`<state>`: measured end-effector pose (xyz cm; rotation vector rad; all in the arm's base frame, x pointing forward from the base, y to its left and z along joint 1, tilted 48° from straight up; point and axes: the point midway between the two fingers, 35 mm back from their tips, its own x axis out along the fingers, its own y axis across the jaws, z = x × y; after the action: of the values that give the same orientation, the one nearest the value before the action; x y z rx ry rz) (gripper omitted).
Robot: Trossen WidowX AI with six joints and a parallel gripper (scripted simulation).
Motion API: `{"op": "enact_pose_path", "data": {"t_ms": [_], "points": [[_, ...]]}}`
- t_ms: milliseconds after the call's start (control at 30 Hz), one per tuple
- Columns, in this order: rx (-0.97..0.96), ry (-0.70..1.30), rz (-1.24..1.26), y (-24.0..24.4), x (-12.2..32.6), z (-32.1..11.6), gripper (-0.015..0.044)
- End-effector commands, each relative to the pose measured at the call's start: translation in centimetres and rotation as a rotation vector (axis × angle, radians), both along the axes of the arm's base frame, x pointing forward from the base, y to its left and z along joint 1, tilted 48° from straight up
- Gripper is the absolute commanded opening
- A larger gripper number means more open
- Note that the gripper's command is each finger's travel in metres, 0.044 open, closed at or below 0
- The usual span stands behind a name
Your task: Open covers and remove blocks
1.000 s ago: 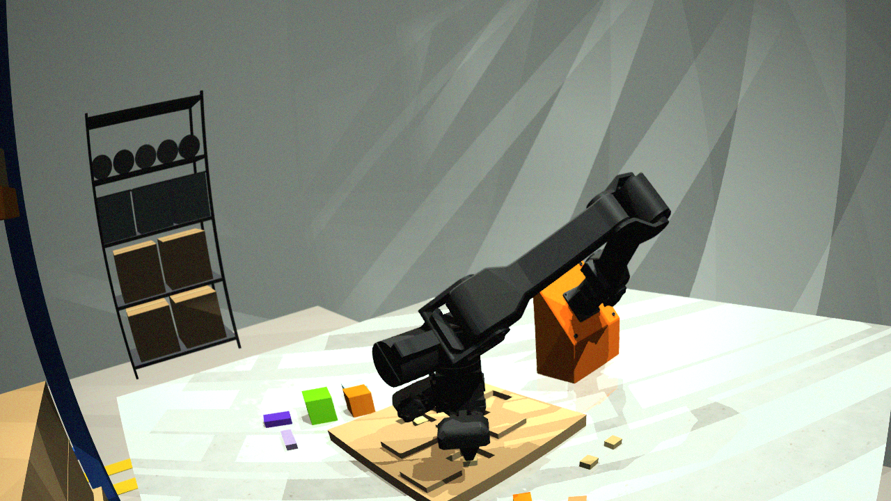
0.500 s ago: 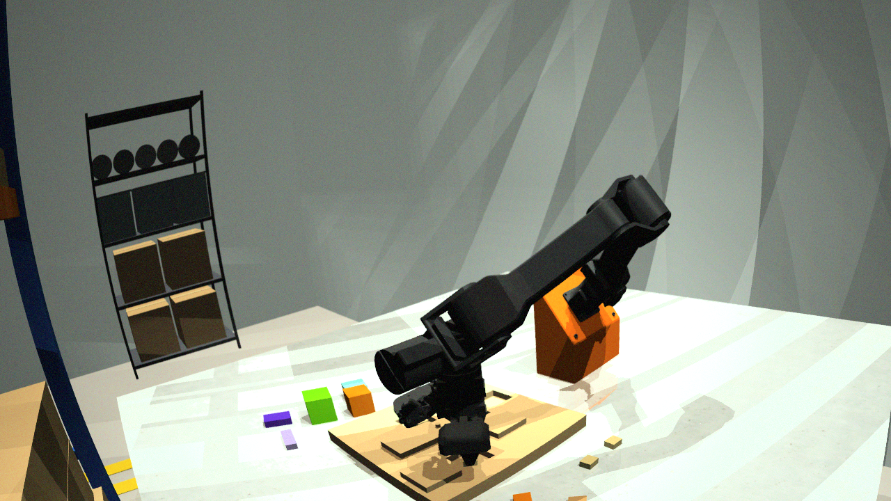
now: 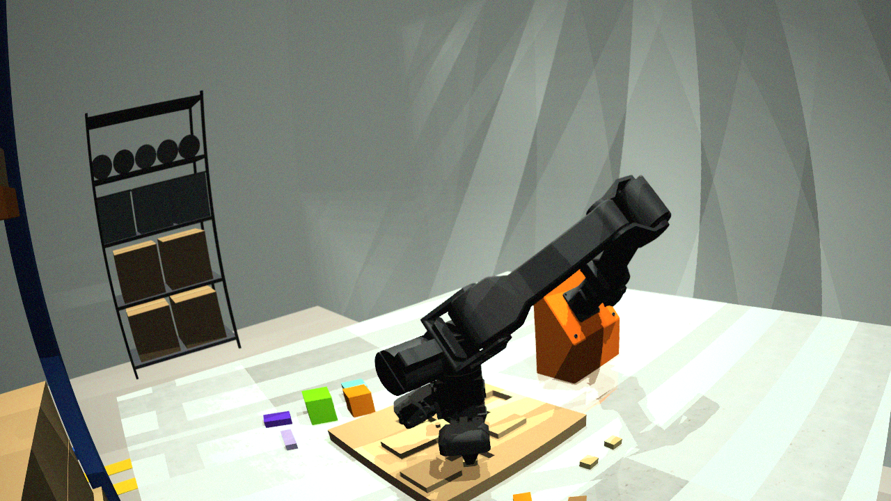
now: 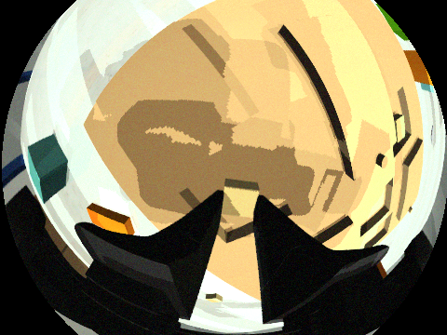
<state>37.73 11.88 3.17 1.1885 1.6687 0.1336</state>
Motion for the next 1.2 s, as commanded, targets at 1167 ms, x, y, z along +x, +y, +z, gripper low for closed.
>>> {"op": "enact_pose_path", "data": {"t_ms": [1167], "points": [[0.0, 0.003, -0.003, -3.5, -0.2, 3.0, 0.008]]}}
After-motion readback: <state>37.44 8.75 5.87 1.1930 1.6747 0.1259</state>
